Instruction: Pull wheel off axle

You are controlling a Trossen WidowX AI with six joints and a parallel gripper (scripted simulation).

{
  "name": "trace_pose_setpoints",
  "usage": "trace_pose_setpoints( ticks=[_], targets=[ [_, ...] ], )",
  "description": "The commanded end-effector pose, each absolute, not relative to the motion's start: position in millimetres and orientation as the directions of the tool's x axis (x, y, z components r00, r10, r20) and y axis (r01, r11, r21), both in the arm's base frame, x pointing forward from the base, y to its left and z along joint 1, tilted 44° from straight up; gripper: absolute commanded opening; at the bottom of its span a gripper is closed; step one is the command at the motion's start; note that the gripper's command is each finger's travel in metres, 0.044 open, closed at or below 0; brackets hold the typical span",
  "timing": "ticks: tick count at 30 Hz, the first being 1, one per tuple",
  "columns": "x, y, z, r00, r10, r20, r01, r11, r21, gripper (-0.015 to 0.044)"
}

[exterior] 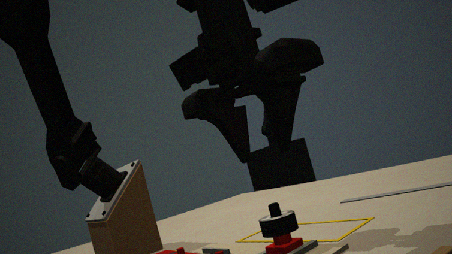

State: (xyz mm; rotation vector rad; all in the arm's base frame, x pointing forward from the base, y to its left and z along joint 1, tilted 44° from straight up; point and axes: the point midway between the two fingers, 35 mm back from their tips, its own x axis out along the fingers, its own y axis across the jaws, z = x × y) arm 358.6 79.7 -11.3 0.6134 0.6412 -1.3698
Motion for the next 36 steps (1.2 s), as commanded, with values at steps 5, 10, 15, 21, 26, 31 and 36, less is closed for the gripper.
trace_pose_setpoints(
  ticks=[5,10,15,21,26,31,36],
  targets=[
    [359,72,-11,0.083,-0.687,-0.722,0.995,0.092,0.026,0.0300],
    [362,56,-29,0.083,-0.687,-0.722,0.995,0.093,0.027,0.0300],
    [365,33,-52,0.083,-0.688,-0.721,0.995,0.093,0.027,0.0300],
    [366,22,-62,0.083,-0.690,-0.719,0.995,0.092,0.027,0.0300],
    [366,23,-59,0.082,-0.686,-0.723,0.996,0.084,0.033,0.0274],
    [366,23,-59,0.082,-0.686,-0.723,0.996,0.084,0.033,0.0182],
    [366,23,-59,0.082,-0.686,-0.723,0.996,0.084,0.033,0.0148]
  ],
)
